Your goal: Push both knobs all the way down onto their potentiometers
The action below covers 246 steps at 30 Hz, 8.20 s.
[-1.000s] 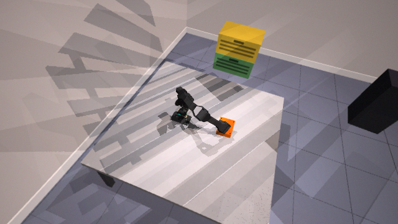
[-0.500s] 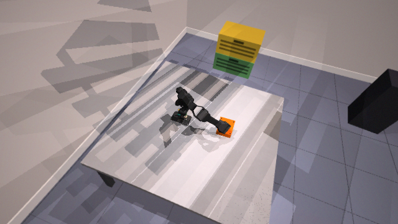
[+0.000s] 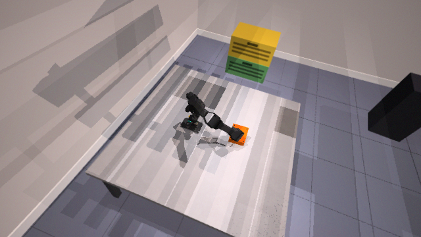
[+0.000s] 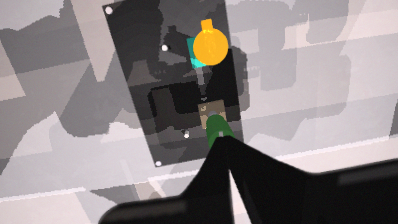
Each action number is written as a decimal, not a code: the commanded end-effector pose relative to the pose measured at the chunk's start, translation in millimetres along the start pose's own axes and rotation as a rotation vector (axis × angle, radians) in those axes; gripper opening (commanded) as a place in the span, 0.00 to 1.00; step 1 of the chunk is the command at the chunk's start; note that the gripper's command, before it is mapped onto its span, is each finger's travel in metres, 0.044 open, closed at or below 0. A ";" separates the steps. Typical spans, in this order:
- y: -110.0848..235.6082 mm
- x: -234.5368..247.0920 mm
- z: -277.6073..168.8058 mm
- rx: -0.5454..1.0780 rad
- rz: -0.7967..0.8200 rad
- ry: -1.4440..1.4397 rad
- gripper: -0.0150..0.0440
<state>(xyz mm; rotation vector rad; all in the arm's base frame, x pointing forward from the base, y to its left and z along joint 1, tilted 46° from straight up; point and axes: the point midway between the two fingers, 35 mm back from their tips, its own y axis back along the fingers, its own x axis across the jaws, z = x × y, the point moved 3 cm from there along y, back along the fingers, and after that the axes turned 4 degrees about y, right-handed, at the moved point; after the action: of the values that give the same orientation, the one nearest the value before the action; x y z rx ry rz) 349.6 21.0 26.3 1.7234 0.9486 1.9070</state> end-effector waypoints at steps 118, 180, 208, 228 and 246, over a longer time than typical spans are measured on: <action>-26.2 1.6 0.9 0.009 0.005 0.005 0.25; 4.1 0.6 1.9 -0.009 0.000 0.010 0.52; 27.6 -1.8 23.5 -0.064 0.002 -0.792 0.25; 34.8 -2.2 35.6 -0.043 0.016 -1.486 0.25; 40.8 -2.2 45.3 -0.022 0.016 -2.111 0.25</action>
<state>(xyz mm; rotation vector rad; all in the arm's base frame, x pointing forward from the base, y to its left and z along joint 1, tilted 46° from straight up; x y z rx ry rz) 398.1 0.8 54.2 2.3021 0.0023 -0.3747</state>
